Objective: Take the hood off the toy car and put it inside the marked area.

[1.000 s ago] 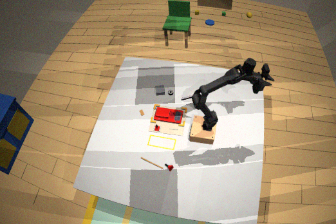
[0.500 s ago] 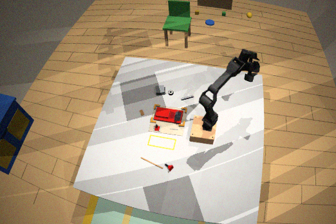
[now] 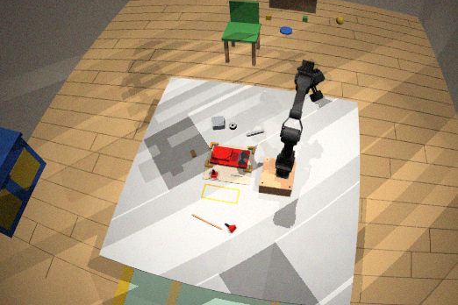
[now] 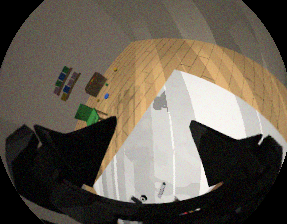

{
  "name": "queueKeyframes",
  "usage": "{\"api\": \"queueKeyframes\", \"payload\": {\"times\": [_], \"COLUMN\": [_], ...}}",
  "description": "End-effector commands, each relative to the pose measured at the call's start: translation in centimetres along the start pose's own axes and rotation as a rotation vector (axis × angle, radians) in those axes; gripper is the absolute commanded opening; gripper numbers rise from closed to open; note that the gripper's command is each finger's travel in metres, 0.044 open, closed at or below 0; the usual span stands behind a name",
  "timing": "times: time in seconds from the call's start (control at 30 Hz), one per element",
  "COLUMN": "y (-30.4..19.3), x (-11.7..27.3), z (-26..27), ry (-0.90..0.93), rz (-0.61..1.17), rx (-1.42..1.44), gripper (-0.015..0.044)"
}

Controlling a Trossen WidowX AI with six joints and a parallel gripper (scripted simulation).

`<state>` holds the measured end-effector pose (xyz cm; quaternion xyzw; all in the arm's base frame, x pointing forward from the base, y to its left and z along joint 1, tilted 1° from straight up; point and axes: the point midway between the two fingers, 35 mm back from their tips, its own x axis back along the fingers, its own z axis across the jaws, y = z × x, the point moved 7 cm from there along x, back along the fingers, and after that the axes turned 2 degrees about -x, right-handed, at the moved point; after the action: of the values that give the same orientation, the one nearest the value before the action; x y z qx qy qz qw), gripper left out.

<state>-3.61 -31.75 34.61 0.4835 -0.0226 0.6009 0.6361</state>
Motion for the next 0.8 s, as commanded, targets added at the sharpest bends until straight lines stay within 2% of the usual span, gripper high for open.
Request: {"api": "queueKeyframes", "payload": {"times": [0.0, 0.37, 0.77], "y": [-5.2, -19.3, -34.3], "x": [-0.8, 0.4, 6.5], "z": [2.0, 5.3, 3.2], "ry": [0.031, 0.18, 0.412], "rz": [0.155, 0.473, 0.74], "rx": [0.225, 0.854, 1.557], "gripper": [0.044, 0.044, 0.044]}}
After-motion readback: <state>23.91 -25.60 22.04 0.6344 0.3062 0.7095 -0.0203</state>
